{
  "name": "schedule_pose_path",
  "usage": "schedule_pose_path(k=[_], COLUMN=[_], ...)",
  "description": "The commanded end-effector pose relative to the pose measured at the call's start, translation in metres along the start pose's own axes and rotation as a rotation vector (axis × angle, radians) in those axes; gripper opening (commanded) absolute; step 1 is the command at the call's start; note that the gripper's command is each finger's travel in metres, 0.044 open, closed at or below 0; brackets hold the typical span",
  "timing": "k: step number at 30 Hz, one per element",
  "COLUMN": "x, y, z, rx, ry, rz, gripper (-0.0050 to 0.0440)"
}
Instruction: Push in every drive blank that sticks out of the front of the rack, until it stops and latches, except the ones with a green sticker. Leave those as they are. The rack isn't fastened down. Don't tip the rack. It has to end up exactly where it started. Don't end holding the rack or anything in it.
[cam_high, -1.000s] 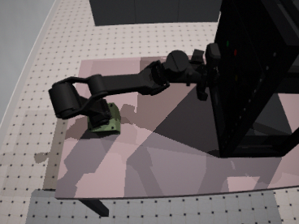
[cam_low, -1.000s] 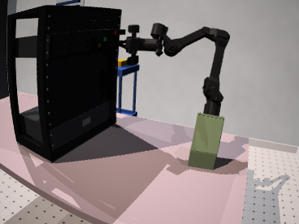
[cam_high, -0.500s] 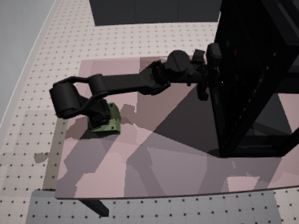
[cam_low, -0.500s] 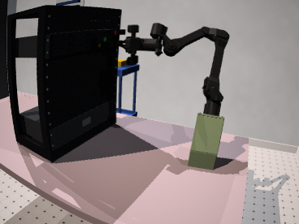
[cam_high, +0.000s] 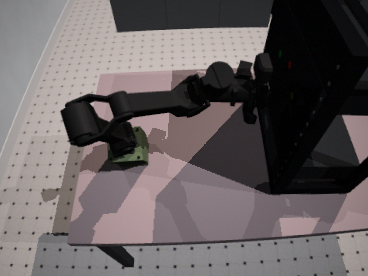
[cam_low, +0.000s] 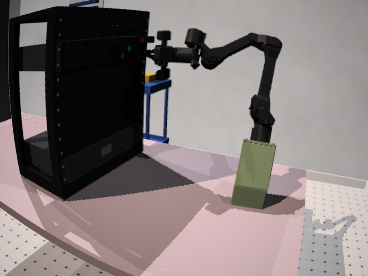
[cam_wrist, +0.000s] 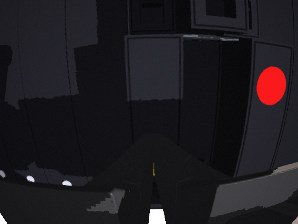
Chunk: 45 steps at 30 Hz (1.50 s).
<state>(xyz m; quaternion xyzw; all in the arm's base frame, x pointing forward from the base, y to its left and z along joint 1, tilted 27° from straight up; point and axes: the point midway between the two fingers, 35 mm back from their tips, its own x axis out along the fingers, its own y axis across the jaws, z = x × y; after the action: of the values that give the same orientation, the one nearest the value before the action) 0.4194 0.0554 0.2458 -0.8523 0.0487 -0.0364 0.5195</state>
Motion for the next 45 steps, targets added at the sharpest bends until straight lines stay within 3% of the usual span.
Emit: schedule_pose_path(k=[1,6,45], x=[0.0039,0.0116,0.0119], y=[-0.0134,-0.0152,-0.0154], z=[-0.0046,-0.0048,-0.0049], rx=[0.015,0.015,0.015], ry=[0.007,0.007,0.007], rz=[-0.031,-0.031,-0.031], gripper=[0.0000,0.0000,0.0000])
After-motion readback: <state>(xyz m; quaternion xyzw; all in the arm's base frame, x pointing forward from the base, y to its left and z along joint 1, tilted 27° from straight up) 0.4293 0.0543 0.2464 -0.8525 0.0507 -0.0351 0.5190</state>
